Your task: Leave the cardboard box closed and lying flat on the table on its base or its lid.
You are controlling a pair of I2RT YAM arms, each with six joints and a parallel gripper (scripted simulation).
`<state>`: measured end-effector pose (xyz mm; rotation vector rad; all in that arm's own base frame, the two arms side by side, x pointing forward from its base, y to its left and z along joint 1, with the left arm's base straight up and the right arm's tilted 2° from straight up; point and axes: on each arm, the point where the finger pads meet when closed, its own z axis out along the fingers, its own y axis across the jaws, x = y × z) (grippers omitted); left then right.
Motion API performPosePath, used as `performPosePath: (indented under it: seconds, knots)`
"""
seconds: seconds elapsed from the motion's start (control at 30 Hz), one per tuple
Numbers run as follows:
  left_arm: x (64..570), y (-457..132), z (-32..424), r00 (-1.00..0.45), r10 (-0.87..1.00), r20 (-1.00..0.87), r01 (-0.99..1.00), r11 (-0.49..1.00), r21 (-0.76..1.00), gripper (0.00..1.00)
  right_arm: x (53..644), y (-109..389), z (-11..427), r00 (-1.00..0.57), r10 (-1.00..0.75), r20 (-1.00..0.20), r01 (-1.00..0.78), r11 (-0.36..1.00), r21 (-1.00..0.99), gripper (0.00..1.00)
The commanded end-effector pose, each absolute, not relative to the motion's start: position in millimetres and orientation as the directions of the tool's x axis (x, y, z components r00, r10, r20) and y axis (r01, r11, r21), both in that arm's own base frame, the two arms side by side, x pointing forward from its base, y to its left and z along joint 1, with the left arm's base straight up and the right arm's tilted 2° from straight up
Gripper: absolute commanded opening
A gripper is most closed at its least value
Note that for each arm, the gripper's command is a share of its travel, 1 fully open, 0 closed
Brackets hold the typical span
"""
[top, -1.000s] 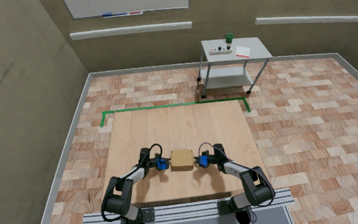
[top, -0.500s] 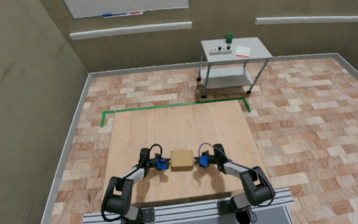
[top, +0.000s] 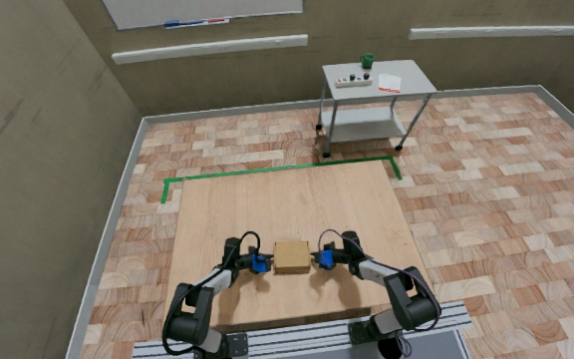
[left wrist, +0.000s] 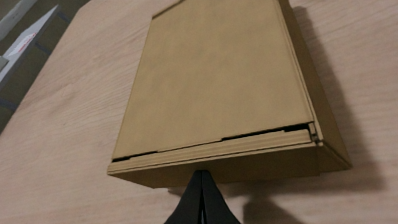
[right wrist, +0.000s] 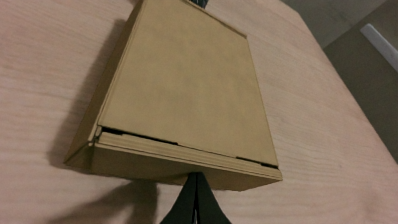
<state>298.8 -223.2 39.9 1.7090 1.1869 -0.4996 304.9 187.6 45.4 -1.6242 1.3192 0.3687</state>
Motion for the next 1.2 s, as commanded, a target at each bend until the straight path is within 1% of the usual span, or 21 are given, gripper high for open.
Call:
performPosePath:
  seconds: [0.0,1.17]
  knots:
    - [292.1,-232.8,40.0,0.468,0.452,-0.76,0.871,-0.086,0.485,0.01,302.6,198.6,55.5,0.419,-0.54,-0.73,-0.85,0.048,-0.524,0.01]
    - [288.9,-232.5,38.1,0.468,0.451,-0.76,0.87,-0.084,0.486,0.01,298.7,198.6,49.4,0.414,-0.541,-0.732,-0.854,0.047,-0.518,0.01]
